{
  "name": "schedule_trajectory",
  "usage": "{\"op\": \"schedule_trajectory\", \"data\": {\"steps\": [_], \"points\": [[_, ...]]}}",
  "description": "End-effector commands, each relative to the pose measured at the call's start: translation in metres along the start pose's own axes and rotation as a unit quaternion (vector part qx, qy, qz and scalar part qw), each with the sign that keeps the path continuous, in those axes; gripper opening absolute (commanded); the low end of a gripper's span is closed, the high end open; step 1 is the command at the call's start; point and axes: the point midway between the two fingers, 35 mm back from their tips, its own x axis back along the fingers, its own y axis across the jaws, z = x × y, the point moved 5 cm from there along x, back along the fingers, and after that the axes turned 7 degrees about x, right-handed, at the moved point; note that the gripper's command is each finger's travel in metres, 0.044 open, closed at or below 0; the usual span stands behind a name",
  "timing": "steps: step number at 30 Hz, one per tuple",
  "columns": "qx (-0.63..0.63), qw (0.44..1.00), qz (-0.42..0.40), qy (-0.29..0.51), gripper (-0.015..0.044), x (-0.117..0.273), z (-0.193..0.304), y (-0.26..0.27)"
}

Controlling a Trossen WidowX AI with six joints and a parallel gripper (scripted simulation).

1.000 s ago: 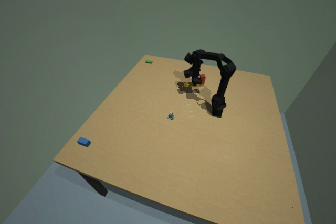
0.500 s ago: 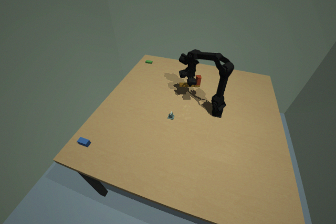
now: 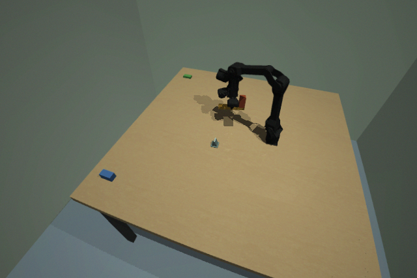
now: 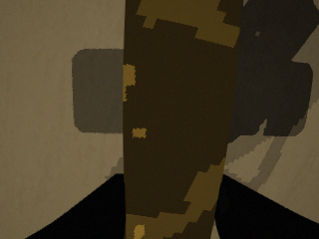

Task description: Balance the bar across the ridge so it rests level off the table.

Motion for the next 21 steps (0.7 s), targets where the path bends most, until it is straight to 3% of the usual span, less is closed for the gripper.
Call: {"op": "schedule_trajectory", "data": {"steps": [1, 21], "points": [[-0.008, 1.000, 0.002, 0.000, 0.0000, 0.002, -0.013, 0.007], [-0.041, 0.999, 0.000, -0.002, 0.0000, 0.003, -0.067, 0.051]]}}
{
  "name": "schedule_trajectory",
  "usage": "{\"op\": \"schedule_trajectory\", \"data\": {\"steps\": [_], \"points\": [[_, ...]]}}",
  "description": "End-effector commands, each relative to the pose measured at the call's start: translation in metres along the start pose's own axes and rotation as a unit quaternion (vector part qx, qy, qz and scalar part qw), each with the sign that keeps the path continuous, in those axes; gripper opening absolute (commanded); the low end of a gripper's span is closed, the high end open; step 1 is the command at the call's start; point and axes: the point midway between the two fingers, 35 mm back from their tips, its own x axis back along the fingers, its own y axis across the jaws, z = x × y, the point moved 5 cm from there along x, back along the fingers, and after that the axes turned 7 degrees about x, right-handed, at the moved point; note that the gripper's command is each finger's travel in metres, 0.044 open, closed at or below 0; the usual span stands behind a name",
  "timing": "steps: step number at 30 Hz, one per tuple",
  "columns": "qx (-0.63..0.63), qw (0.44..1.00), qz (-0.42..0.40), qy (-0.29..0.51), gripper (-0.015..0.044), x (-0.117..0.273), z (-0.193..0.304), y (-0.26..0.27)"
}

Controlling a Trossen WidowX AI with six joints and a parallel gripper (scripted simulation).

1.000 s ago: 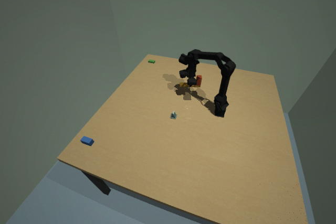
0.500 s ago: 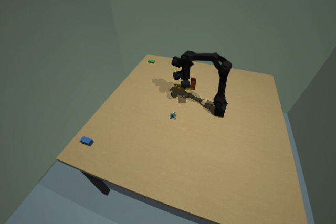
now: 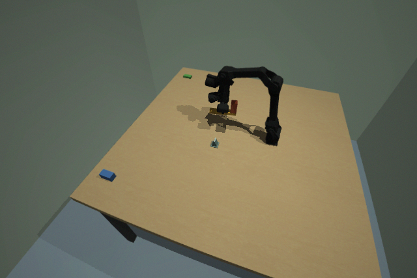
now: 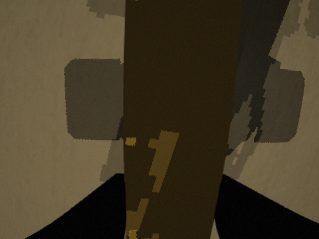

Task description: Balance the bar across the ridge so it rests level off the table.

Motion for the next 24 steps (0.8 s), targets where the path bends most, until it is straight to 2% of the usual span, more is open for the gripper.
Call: {"op": "schedule_trajectory", "data": {"steps": [1, 24], "points": [[-0.008, 1.000, 0.002, 0.000, 0.0000, 0.002, -0.011, 0.012], [-0.046, 0.999, -0.001, -0.002, 0.0000, 0.001, -0.055, 0.082]]}}
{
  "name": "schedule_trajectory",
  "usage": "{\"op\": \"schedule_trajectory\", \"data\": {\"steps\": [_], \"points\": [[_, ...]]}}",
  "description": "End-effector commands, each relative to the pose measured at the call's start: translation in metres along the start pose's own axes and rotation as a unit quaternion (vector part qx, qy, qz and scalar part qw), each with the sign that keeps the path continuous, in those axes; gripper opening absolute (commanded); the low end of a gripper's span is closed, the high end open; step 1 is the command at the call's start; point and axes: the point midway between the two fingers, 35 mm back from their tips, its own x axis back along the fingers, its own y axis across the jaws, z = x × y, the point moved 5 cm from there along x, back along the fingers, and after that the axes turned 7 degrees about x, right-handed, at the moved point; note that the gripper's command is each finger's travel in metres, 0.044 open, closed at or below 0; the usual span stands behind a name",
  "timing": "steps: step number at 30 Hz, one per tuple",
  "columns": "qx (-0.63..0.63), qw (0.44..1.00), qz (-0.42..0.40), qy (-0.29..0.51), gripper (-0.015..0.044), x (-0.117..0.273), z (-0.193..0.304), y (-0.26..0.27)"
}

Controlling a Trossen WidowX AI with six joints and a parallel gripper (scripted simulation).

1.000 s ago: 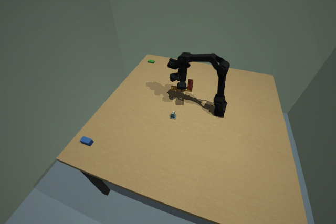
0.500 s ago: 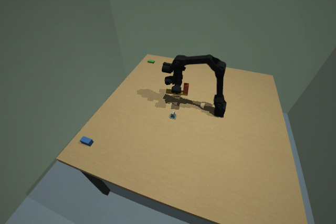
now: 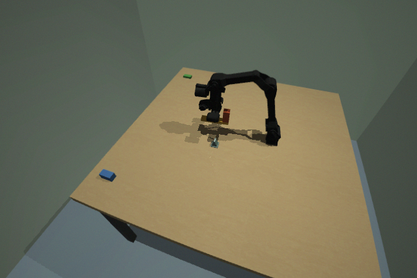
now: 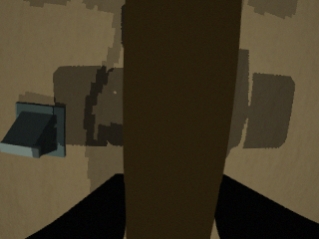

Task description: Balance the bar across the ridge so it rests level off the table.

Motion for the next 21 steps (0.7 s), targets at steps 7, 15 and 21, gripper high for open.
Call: {"op": "schedule_trajectory", "data": {"steps": [7, 15, 21], "points": [[-0.018, 1.000, 0.001, -0.001, 0.0000, 0.001, -0.013, 0.037], [-0.032, 1.000, 0.000, -0.002, 0.0000, 0.000, -0.019, 0.066], [-0.041, 0.999, -0.001, -0.002, 0.0000, -0.001, -0.022, 0.087]]}}
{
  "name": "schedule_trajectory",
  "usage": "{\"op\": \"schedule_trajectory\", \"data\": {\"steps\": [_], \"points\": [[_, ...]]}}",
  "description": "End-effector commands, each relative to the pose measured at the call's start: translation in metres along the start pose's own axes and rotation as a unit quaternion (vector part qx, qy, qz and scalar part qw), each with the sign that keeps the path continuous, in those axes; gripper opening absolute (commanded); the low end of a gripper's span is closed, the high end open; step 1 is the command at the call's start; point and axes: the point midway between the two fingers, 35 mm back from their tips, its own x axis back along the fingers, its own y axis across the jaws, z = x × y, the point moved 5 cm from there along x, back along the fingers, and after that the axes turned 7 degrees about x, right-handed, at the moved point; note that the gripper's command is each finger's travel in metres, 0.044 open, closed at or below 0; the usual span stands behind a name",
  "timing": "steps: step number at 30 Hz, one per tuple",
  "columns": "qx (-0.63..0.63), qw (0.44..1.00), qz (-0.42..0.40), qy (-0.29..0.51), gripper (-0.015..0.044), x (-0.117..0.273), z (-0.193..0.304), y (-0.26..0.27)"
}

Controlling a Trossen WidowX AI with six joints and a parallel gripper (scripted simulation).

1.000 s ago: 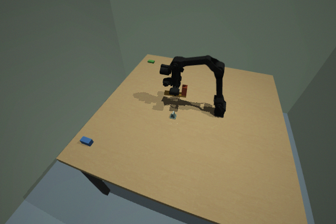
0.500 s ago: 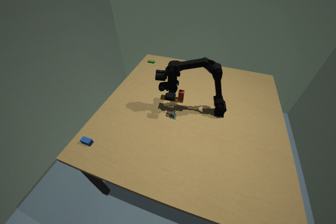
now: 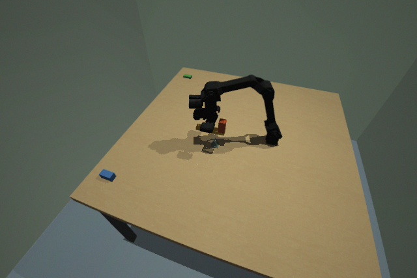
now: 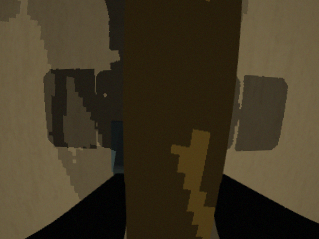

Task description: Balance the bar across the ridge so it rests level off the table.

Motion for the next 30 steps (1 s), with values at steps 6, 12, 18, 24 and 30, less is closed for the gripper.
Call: {"op": "schedule_trajectory", "data": {"steps": [6, 12, 18, 24, 30], "points": [[-0.008, 1.000, 0.001, -0.002, 0.0000, -0.002, -0.001, 0.015], [-0.008, 1.000, 0.001, -0.002, 0.0000, -0.011, -0.002, 0.016], [-0.008, 1.000, 0.001, -0.002, 0.0000, -0.021, -0.002, 0.016], [-0.008, 1.000, 0.001, -0.002, 0.0000, -0.030, -0.002, 0.015], [-0.008, 1.000, 0.001, -0.002, 0.0000, -0.040, -0.001, 0.014]]}}
